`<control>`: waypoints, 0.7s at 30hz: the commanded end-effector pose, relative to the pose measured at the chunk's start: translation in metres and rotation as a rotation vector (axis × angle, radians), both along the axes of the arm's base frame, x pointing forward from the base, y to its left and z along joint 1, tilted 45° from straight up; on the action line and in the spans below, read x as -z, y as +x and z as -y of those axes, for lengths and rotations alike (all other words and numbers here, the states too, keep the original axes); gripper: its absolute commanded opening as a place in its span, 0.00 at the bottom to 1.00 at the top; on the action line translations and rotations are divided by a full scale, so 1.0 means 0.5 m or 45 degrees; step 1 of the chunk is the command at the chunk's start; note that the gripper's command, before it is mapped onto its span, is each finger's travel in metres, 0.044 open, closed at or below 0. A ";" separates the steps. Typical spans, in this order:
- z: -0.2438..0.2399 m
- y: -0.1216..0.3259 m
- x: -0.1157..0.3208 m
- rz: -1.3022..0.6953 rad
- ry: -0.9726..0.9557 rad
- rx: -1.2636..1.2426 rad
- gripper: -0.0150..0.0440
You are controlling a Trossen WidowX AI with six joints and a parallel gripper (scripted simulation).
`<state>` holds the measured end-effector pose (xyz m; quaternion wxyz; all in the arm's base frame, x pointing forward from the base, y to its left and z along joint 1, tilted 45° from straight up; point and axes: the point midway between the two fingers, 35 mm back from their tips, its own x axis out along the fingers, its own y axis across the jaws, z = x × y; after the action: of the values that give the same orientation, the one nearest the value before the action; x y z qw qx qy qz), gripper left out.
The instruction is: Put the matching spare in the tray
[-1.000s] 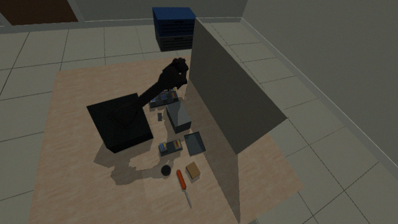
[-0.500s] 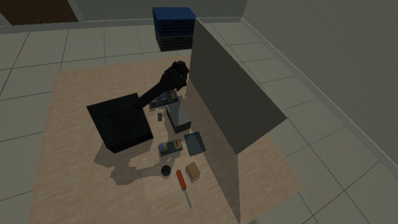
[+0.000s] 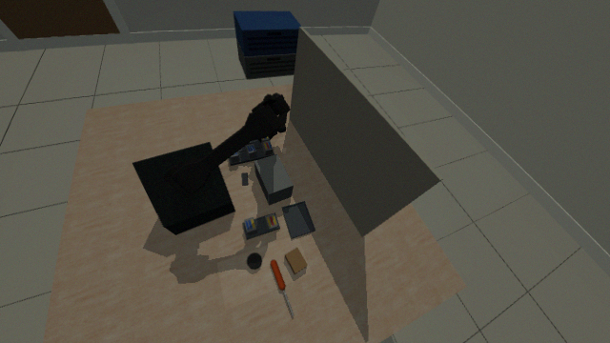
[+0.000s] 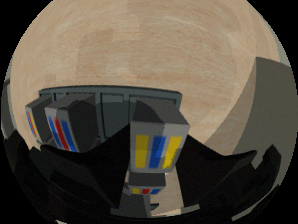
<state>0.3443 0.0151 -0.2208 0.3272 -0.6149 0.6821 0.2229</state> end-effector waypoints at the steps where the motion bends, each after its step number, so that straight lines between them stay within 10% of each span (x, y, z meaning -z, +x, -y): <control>1: 0.000 0.000 0.000 0.001 0.000 0.000 0.31; 21: -0.110 0.005 -0.112 -0.001 0.001 -0.004 0.25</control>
<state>0.3425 0.0525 -0.1841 0.3182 -0.6149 0.6851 0.2264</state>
